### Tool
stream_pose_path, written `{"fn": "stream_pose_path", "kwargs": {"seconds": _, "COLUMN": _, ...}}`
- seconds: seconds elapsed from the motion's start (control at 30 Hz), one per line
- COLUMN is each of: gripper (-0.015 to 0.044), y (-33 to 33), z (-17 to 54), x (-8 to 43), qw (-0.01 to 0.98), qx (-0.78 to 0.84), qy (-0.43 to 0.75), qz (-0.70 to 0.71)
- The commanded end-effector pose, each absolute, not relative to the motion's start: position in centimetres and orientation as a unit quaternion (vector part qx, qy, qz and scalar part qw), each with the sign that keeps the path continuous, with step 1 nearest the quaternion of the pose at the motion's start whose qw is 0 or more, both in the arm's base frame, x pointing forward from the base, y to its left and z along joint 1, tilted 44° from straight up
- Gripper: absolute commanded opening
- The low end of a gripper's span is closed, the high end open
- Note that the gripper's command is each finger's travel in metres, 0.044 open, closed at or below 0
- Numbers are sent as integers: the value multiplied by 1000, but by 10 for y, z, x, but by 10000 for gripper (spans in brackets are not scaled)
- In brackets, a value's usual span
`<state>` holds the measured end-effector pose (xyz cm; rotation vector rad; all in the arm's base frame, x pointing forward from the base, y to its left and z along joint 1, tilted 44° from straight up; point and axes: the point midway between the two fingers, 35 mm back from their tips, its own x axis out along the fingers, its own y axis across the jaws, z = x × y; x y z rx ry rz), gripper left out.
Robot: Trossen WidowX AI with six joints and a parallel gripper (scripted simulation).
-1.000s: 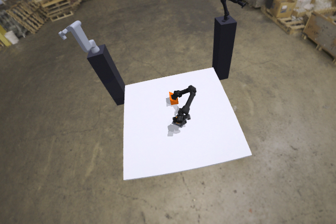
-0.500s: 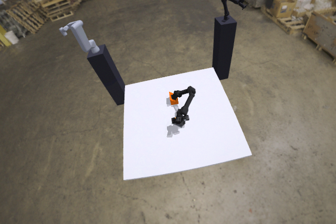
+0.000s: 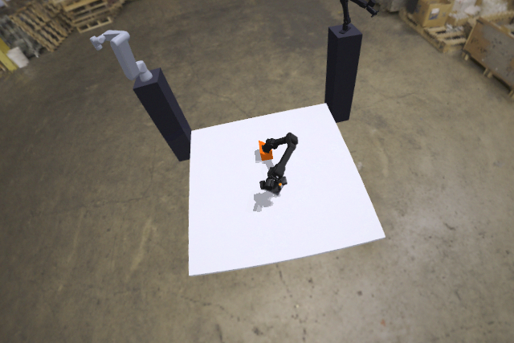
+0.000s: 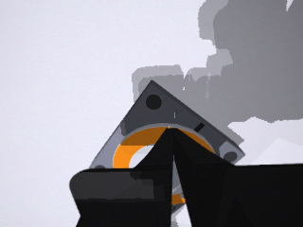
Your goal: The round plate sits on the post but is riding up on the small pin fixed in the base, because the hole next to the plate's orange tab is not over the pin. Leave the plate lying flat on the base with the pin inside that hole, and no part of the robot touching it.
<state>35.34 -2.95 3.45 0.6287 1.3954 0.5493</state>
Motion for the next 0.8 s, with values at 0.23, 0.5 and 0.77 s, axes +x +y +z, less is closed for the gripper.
{"fn": "stream_pose_path", "kwargs": {"seconds": 0.23, "gripper": 0, "y": -38, "z": 23, "x": 349, "qw": 684, "qx": 278, "qy": 628, "qz": 246}}
{"fn": "stream_pose_path", "kwargs": {"seconds": 0.5, "gripper": 0, "y": -47, "z": 27, "x": 348, "qw": 684, "qx": 278, "qy": 628, "qz": 245}}
{"fn": "stream_pose_path", "kwargs": {"seconds": 0.77, "gripper": 0, "y": -71, "z": 53, "x": 344, "qw": 684, "qx": 278, "qy": 628, "qz": 245}}
